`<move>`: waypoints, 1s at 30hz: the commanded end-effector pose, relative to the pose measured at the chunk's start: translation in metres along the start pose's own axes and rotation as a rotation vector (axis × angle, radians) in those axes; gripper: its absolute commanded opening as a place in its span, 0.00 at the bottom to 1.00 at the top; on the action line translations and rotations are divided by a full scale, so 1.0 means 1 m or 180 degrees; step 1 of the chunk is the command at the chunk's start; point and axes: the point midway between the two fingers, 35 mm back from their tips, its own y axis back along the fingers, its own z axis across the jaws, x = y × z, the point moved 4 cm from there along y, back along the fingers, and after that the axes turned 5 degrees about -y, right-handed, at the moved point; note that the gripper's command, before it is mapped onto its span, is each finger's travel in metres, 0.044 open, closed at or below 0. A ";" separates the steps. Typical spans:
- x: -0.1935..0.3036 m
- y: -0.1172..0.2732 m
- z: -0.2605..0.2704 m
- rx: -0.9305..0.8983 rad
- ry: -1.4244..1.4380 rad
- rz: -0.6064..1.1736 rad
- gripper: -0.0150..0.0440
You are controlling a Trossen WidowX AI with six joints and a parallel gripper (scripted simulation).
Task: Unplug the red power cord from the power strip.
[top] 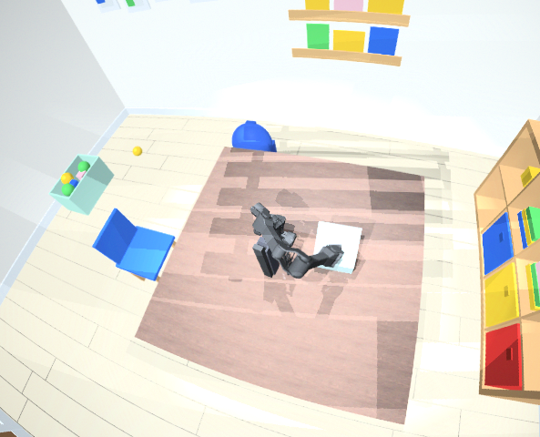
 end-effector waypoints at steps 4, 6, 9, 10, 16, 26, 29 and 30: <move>0.000 -0.003 0.000 0.0005 0.0000 0.0001 0.48; 0.000 -0.003 0.000 0.0005 0.0000 0.0001 0.39; 0.000 -0.003 0.000 0.0005 0.0000 0.0001 0.32; 0.000 -0.003 0.000 0.0005 0.0000 0.0001 0.31; 0.000 -0.003 0.000 0.0005 0.0000 0.0001 0.25; -0.013 -0.002 0.002 0.0001 -0.0004 -0.0005 0.25; -0.018 -0.002 0.003 0.0000 -0.0005 -0.0007 0.25; -0.020 -0.002 0.003 -0.0001 -0.0006 -0.0007 0.25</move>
